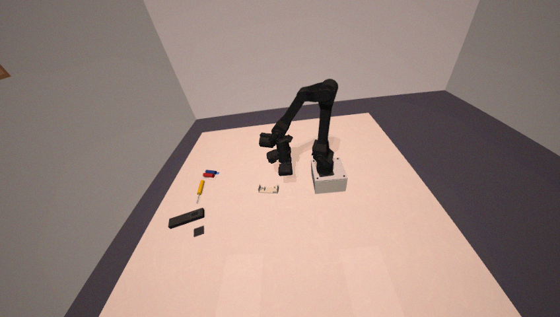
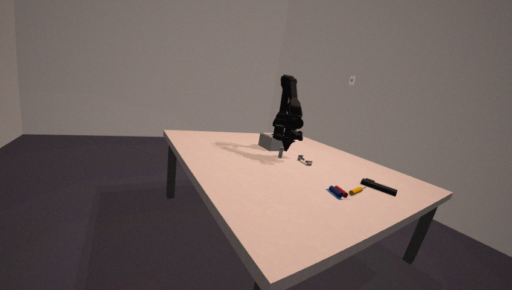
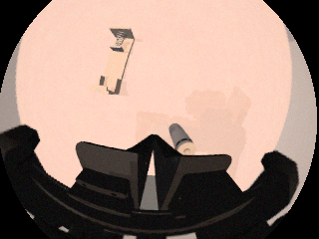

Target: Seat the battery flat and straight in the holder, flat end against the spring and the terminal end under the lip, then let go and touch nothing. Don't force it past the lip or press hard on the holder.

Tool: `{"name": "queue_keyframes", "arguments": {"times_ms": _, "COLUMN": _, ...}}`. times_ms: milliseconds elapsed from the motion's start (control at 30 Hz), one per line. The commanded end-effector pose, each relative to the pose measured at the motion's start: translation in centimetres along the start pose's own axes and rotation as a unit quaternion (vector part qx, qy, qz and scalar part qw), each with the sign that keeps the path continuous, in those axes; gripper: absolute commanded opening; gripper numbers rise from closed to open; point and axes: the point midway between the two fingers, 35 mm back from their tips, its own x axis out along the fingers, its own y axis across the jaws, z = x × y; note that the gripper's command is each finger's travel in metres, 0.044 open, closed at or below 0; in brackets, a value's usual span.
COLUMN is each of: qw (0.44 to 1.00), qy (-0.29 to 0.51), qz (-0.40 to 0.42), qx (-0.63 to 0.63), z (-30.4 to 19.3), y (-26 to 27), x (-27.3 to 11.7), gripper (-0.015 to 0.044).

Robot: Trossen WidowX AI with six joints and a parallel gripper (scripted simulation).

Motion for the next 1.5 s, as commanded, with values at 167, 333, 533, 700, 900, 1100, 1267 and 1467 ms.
{"name": "queue_keyframes", "arguments": {"times_ms": 167, "qw": 1.0, "qy": -0.001, "qz": -0.003, "qx": 0.0, "z": 0.2, "y": -1.4, "x": 0.0, "gripper": 0.0}}
{"name": "queue_keyframes", "arguments": {"times_ms": 333, "qw": 1.0, "qy": -0.001, "qz": -0.003, "qx": 0.0, "z": 0.2, "y": -2.2, "x": -0.1, "gripper": 0.0}}
{"name": "queue_keyframes", "arguments": {"times_ms": 533, "qw": 1.0, "qy": -0.001, "qz": -0.004, "qx": 0.0, "z": 0.2, "y": -3.2, "x": -0.1, "gripper": 0.0}}
{"name": "queue_keyframes", "arguments": {"times_ms": 700, "qw": 1.0, "qy": -0.001, "qz": -0.004, "qx": 0.0, "z": 0.2, "y": -4.0, "x": -0.1, "gripper": 0.0}}
{"name": "queue_keyframes", "arguments": {"times_ms": 900, "qw": 1.0, "qy": -0.001, "qz": -0.005, "qx": 0.0, "z": 0.1, "y": -5.0, "x": -0.1, "gripper": 0.0}}
{"name": "queue_keyframes", "arguments": {"times_ms": 1100, "qw": 1.0, "qy": -0.001, "qz": -0.005, "qx": 0.0, "z": 0.0, "y": -6.0, "x": -0.1, "gripper": 0.0}}
{"name": "queue_keyframes", "arguments": {"times_ms": 1267, "qw": 1.0, "qy": -0.001, "qz": -0.002, "qx": 0.001, "z": 0.0, "y": -5.8, "x": -0.6, "gripper": 0.0}}
{"name": "queue_keyframes", "arguments": {"times_ms": 1467, "qw": 1.0, "qy": -0.001, "qz": -0.004, "qx": 0.0, "z": 0.2, "y": -6.1, "x": -5.8, "gripper": 0.0}}
